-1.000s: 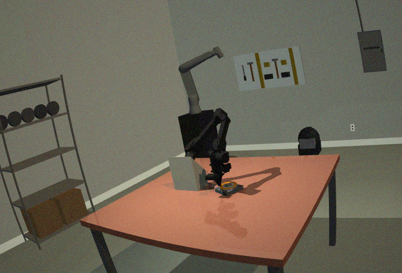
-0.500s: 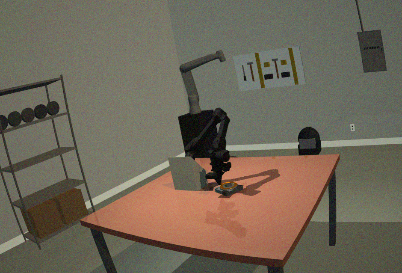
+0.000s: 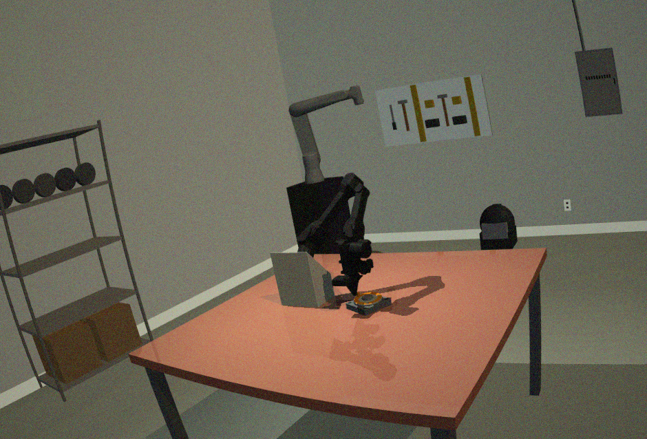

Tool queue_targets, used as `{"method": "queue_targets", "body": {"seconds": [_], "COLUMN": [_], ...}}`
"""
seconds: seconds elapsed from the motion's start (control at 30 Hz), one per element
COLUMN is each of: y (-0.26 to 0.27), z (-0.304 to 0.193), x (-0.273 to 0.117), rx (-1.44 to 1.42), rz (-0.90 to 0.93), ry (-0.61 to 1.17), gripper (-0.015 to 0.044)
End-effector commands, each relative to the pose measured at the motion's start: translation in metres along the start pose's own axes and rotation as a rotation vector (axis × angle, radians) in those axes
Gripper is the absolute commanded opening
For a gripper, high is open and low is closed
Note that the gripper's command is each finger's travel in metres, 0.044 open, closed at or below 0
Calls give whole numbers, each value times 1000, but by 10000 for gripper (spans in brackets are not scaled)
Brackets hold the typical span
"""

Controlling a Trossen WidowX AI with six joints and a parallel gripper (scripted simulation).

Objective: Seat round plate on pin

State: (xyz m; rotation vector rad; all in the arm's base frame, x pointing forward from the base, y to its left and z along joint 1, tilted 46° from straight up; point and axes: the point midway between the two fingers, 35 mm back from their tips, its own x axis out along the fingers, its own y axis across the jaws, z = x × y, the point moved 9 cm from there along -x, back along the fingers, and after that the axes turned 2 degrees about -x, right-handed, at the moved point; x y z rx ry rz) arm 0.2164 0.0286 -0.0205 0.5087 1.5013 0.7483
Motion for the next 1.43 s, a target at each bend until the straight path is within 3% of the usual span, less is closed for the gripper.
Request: {"method": "queue_targets", "body": {"seconds": [0.0, 0.5, 0.87, 1.4], "y": [4, 12, 10, 10], "z": [-1, 1, 0, 1], "x": [1, 1, -41, -33], "rx": [1, 1, 0, 7], "rz": [4, 4, 2, 4], "ry": [3, 3, 2, 0], "gripper": [0, 0, 0, 0]}}
